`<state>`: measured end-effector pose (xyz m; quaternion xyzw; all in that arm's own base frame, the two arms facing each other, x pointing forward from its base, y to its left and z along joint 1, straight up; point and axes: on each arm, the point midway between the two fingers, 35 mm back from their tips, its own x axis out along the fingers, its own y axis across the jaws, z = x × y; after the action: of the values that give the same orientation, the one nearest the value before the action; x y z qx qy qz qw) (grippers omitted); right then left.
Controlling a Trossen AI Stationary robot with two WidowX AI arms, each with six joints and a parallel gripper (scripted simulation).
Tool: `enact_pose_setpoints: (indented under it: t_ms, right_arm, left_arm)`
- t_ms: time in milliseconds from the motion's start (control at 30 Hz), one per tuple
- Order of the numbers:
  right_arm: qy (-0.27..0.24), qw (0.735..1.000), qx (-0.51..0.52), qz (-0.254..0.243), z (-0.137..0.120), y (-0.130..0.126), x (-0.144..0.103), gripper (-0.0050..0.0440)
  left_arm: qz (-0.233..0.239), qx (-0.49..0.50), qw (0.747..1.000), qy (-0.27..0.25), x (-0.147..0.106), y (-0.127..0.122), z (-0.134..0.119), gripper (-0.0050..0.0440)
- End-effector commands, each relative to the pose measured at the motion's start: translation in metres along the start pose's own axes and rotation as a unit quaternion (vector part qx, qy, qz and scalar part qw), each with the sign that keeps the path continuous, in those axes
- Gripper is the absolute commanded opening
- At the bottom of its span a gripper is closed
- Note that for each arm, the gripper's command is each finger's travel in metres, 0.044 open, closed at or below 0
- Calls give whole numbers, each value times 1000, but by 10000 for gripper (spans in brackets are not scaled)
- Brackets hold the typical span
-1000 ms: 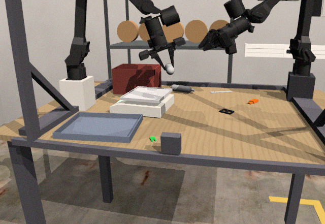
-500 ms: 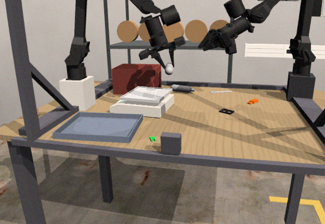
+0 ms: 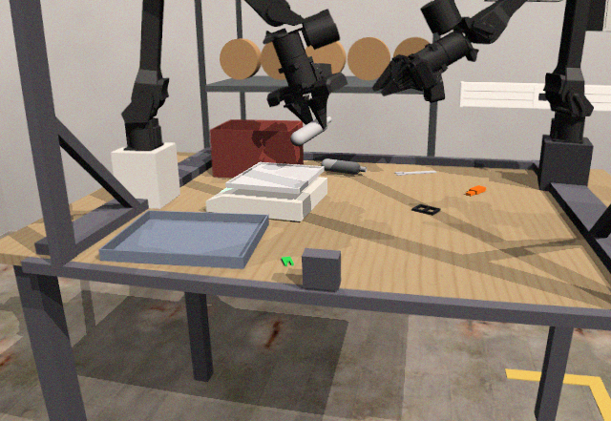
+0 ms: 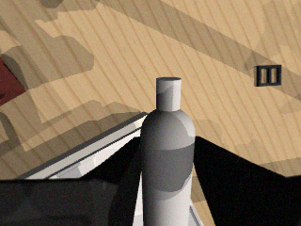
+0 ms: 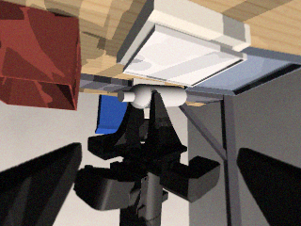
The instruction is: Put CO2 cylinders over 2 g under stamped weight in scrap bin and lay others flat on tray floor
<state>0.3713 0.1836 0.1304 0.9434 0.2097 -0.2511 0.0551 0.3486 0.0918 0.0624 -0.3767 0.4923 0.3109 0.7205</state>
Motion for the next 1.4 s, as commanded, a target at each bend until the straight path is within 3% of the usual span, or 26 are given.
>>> enact_pose_setpoints:
  t_ms: [0, 167, 367, 433, 467, 733, 933, 1000, 1367]
  right_arm:
    - [10, 1000, -1, 0, -7, -1, -2, 440]
    - [10, 1000, -1, 0, -7, -1, -2, 440]
    - [10, 1000, -1, 0, -7, -1, -2, 440]
    - [10, 1000, -1, 0, -7, -1, -2, 440]
    - [10, 1000, -1, 0, -7, -1, -2, 440]
    - [10, 1000, -1, 0, -7, -1, -2, 440]
    - [10, 1000, -1, 0, -7, -1, -2, 440]
    - [10, 1000, -1, 0, -7, -1, -2, 440]
    - [10, 1000, -1, 0, -7, -1, -2, 440]
  left_arm:
    - [-8, 97, 995, -8, -6, -7, 6, -50]
    - [-6, 220, 975, -10, -6, -7, 6, -50]
    - [-3, 364, 931, -12, -6, -7, 5, -50]
    - [-3, 364, 931, -12, -6, -7, 5, -50]
    - [-2, 392, 920, -12, -6, -7, 5, -50]
    - [3, 580, 814, -11, -6, -4, 3, -50]
    - [6, 695, 719, -12, -6, -3, 1, -50]
    - [6, 695, 719, -12, -6, -3, 1, -50]
    - [12, 873, 487, -15, -8, -3, 2, -50]
